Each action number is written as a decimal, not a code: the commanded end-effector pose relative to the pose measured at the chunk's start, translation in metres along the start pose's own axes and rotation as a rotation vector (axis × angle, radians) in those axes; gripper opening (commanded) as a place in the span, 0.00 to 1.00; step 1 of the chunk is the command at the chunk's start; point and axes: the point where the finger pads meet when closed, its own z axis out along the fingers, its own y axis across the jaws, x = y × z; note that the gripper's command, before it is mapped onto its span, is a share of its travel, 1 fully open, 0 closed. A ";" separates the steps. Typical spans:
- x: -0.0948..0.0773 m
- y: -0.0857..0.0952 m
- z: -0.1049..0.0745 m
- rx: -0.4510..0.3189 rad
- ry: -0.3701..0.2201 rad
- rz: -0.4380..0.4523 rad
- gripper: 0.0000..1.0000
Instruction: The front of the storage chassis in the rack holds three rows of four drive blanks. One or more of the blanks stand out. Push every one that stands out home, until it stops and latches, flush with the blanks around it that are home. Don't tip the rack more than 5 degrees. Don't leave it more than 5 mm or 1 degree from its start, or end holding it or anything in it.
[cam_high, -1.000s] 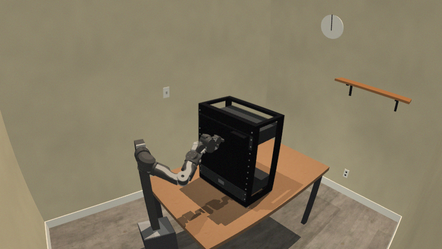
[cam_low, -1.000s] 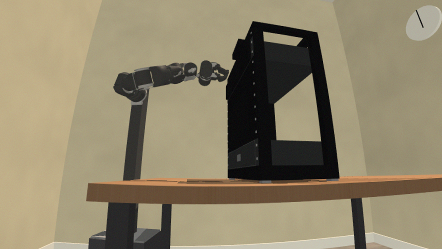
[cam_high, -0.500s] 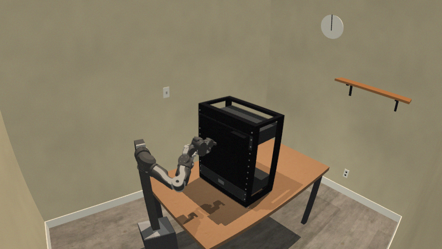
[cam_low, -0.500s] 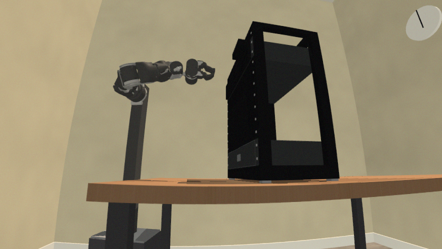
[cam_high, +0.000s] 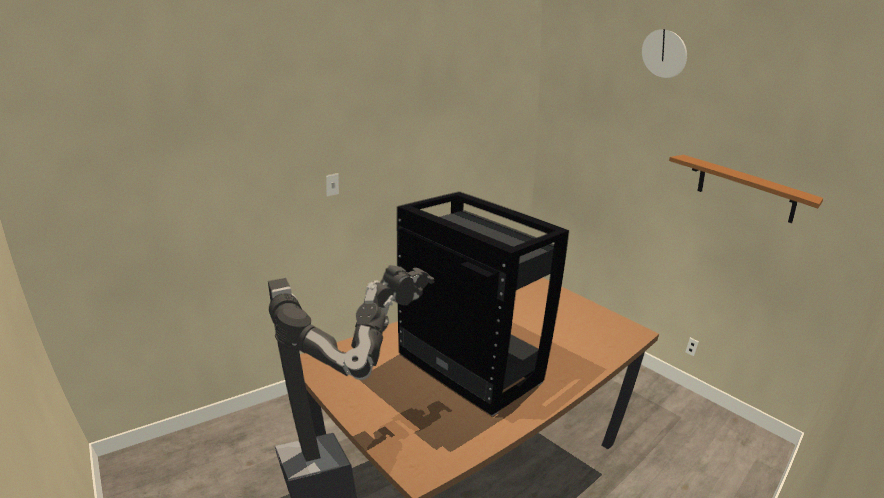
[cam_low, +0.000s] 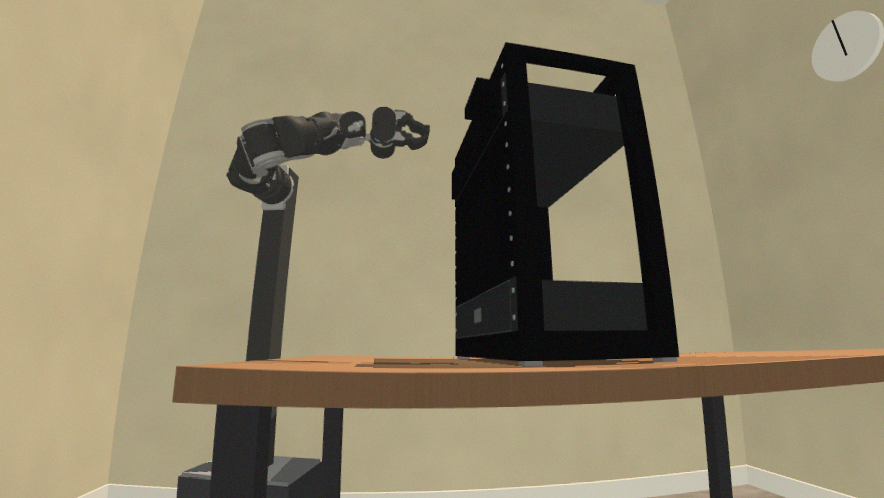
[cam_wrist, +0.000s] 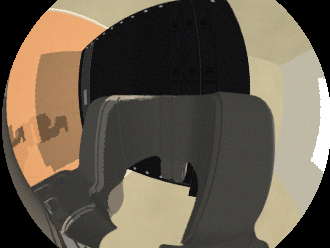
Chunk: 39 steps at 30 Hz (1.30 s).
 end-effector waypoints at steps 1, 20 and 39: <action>0.001 -0.001 0.000 0.005 0.004 -0.002 0.00; 0.002 -0.001 0.064 0.003 0.005 -0.004 0.00; 0.003 0.002 0.064 0.004 0.004 -0.004 0.00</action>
